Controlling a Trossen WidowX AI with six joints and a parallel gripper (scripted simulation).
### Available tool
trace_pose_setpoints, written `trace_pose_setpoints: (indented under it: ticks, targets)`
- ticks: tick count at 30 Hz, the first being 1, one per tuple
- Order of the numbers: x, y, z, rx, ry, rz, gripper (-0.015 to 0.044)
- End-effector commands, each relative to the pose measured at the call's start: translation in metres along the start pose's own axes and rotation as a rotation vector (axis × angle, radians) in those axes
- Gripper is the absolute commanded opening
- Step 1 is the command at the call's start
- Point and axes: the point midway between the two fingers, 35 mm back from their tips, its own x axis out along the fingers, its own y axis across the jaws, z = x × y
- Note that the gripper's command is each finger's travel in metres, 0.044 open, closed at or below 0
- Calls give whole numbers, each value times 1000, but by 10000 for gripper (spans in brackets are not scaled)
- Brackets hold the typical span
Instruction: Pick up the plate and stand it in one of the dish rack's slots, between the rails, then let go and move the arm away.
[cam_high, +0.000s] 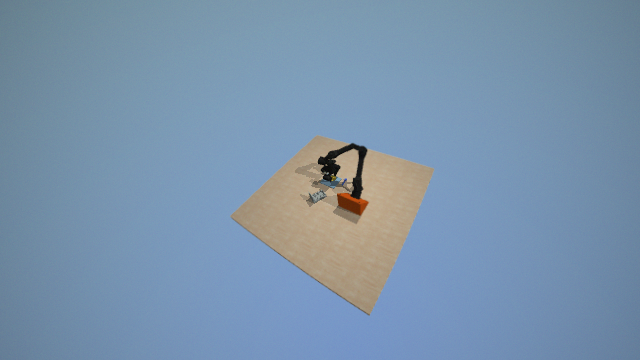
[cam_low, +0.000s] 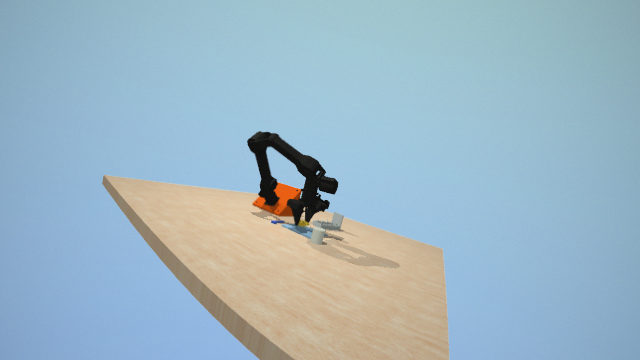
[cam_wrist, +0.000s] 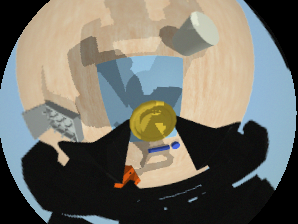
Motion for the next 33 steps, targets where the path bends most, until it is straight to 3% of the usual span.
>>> trace_pose_setpoints:
  ticks: [1, 3, 23, 33]
  targets:
    - [-22, 1, 7, 5, -33, 13, 48]
    - [-34, 2, 8, 3, -44, 19, 0]
    - [-130, 4, 13, -17, -125, 57, 0]
    - [-157, 4, 12, -18, -142, 67, 0]
